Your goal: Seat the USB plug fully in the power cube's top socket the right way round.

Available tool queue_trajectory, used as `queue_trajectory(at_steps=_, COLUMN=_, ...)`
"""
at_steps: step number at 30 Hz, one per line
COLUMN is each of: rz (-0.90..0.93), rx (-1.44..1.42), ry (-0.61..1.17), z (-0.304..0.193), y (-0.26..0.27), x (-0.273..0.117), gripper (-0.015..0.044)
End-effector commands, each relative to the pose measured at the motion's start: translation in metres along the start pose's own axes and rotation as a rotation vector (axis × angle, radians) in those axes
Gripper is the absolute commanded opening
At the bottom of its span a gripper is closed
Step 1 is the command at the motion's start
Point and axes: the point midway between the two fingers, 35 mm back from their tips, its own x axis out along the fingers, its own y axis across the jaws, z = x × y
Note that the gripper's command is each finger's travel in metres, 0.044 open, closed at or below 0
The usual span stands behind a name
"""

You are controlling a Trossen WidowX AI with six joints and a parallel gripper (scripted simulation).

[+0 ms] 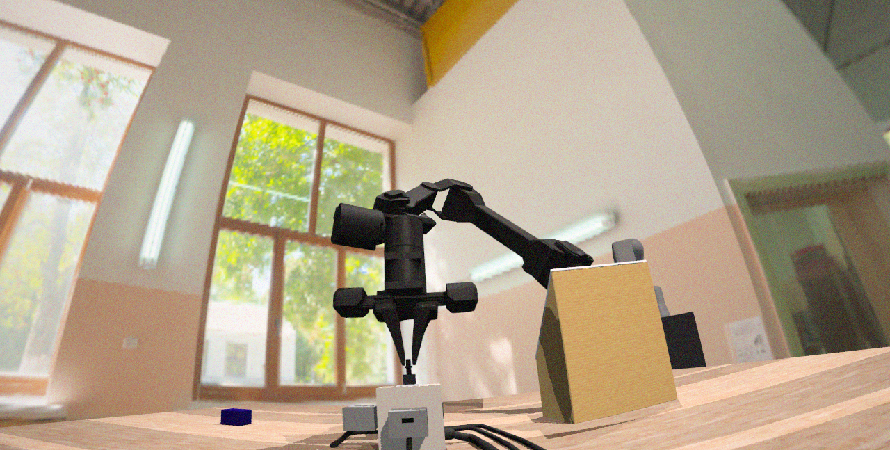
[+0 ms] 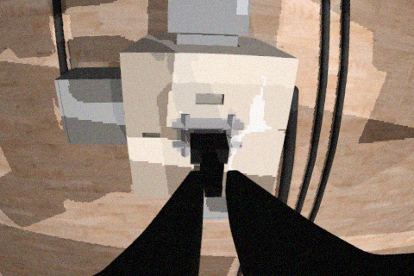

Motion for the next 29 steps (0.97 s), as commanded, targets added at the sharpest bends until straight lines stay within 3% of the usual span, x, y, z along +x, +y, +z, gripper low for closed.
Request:
queue_trajectory(at_steps=1, rz=0.001, rx=0.000, ry=0.000, z=0.000, y=0.000, x=0.000, gripper=0.0095)
queue_trajectory(at_steps=29, rz=0.001, rx=0.001, ry=0.001, z=-0.001, y=0.000, x=-0.011, gripper=0.0095)
